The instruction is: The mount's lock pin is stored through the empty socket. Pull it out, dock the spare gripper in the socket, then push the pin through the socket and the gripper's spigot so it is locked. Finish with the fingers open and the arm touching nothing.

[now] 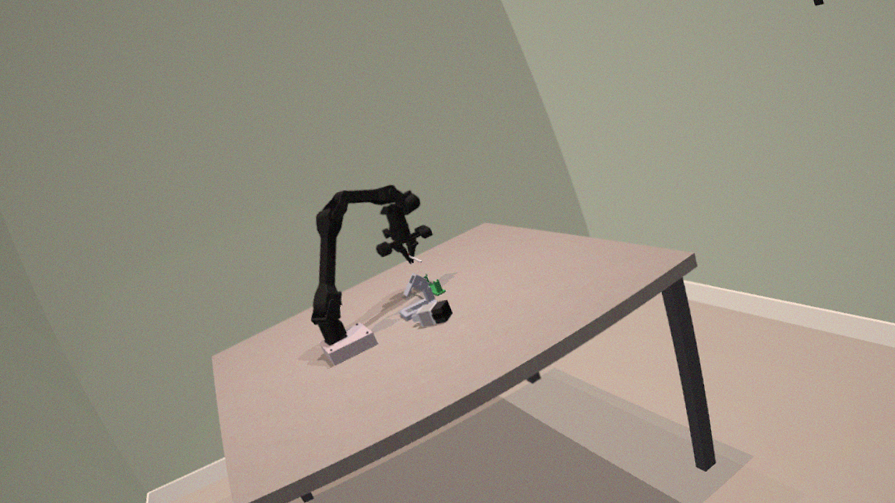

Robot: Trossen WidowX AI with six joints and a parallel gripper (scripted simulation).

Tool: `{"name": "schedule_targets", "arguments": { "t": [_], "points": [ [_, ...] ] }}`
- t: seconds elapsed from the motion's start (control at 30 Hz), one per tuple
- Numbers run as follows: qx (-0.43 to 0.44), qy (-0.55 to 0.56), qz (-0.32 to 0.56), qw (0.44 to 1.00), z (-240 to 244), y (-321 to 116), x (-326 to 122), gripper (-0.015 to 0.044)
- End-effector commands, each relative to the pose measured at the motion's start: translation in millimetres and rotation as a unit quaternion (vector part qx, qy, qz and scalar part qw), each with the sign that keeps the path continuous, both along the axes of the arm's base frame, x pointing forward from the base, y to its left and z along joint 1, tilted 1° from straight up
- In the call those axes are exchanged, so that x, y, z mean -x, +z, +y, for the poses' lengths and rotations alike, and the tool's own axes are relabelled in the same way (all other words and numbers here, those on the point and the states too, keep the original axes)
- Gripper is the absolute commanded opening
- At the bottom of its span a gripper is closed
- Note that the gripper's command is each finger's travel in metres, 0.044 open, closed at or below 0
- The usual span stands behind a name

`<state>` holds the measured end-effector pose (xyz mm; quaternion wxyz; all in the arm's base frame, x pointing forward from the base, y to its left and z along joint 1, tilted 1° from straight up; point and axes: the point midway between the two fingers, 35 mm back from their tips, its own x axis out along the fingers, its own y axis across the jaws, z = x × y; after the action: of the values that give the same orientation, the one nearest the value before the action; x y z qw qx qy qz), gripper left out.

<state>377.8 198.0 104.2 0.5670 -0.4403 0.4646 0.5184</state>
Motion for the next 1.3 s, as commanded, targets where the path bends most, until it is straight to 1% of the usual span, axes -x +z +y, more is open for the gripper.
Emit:
{"name": "schedule_targets", "arguments": {
  "t": [0.0,0.27,1.27],
  "points": [
    [0.001,-0.001,0.0,1.0,6.1,0.3,-8.1,0.0],
    [0.0,-0.001,0.0,1.0,11.7,-1.6,-15.2,0.0],
    [-0.003,0.0,-0.007,1.0,13.0,-45.7,-17.6,0.0]
  ]
}}
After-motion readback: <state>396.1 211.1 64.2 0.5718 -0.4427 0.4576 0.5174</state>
